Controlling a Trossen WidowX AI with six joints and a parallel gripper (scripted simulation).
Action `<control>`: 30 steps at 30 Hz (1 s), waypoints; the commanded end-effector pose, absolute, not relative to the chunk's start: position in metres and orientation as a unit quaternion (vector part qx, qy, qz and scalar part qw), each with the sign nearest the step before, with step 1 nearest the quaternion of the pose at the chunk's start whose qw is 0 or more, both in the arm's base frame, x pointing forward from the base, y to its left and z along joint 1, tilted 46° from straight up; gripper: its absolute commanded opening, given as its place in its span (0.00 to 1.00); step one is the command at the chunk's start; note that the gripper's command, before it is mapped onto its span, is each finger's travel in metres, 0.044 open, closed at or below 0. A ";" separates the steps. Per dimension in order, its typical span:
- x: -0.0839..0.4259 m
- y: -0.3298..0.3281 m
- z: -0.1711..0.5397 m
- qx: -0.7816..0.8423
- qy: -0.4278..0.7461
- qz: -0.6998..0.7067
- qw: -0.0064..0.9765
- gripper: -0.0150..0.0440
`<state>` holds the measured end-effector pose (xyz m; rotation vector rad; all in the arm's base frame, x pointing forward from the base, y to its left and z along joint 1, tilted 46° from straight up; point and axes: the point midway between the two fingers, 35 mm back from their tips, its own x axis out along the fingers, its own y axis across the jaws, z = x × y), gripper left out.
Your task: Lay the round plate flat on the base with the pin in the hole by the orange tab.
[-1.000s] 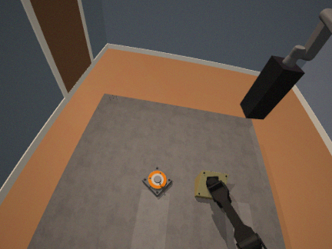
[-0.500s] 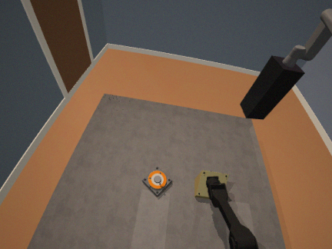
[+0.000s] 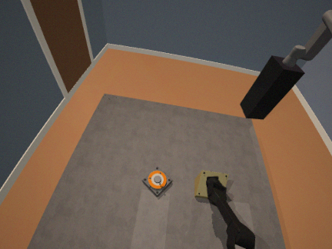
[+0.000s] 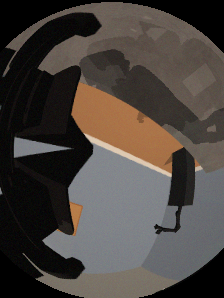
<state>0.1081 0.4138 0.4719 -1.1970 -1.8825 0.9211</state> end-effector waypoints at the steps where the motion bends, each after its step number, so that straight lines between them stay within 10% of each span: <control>1: 0.165 0.396 0.449 -0.498 -0.641 0.416 0.411 0.25; 13: 0.328 0.288 0.359 -0.544 -0.305 0.500 0.601 0.25; 30: 0.388 0.096 0.178 -0.295 0.192 0.495 0.794 0.25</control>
